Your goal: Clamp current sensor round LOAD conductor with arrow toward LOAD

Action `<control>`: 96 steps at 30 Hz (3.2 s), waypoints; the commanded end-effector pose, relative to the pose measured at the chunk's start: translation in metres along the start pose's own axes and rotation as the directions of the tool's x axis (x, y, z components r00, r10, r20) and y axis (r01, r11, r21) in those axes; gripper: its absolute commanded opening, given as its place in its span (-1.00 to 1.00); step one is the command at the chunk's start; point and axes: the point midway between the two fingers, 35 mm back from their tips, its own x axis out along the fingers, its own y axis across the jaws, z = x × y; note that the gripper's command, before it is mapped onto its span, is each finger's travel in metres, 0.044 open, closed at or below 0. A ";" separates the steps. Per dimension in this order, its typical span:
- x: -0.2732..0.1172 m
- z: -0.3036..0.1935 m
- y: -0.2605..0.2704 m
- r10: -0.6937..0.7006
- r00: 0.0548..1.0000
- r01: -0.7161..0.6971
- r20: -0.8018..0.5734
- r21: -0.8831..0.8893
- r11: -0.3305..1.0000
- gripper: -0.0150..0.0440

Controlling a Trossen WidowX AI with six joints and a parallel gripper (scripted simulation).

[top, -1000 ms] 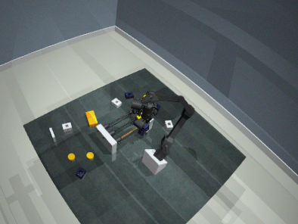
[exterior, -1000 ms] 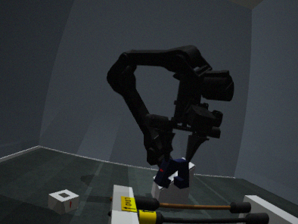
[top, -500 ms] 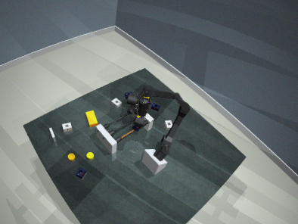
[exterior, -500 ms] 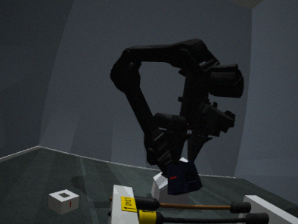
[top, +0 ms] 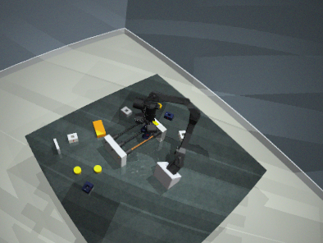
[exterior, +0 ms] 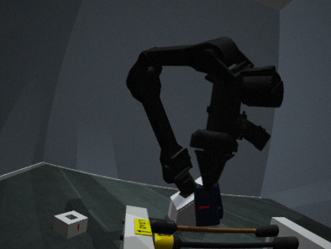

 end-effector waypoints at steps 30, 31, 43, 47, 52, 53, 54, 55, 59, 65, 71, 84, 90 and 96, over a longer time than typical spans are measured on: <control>0.026 0.023 -0.044 -0.010 1.000 0.010 0.002 -0.496 0.868 -0.49; 0.027 0.023 -0.045 -0.010 1.000 0.010 0.002 -0.496 0.868 -0.49; 0.047 0.023 -0.045 -0.011 1.000 0.010 0.001 -0.496 0.868 -0.49; 0.053 0.023 -0.045 -0.011 1.000 0.010 0.001 -0.496 0.868 -0.49; 0.062 0.022 -0.044 -0.011 1.000 0.010 0.000 -0.496 0.868 -0.49; 0.063 0.022 -0.044 -0.012 1.000 0.010 0.000 -0.496 0.868 -0.49; 0.064 0.022 -0.044 -0.012 1.000 0.010 0.000 -0.496 0.868 -0.49; 0.065 0.022 -0.044 -0.012 1.000 0.010 0.000 -0.496 0.868 -0.49; 0.061 0.023 -0.045 -0.009 1.000 0.009 0.003 -0.490 0.872 -0.49; 0.061 0.023 -0.045 -0.009 1.000 0.009 0.003 -0.490 0.872 -0.49; 0.061 0.023 -0.045 -0.009 1.000 0.009 0.003 -0.490 0.872 -0.49; 0.061 0.023 -0.045 -0.009 1.000 0.009 0.003 -0.490 0.872 -0.49; 0.061 0.023 -0.045 -0.009 1.000 0.009 0.003 -0.490 0.872 -0.49; 0.061 0.023 -0.045 -0.009 1.000 0.009 0.003 -0.490 0.872 -0.49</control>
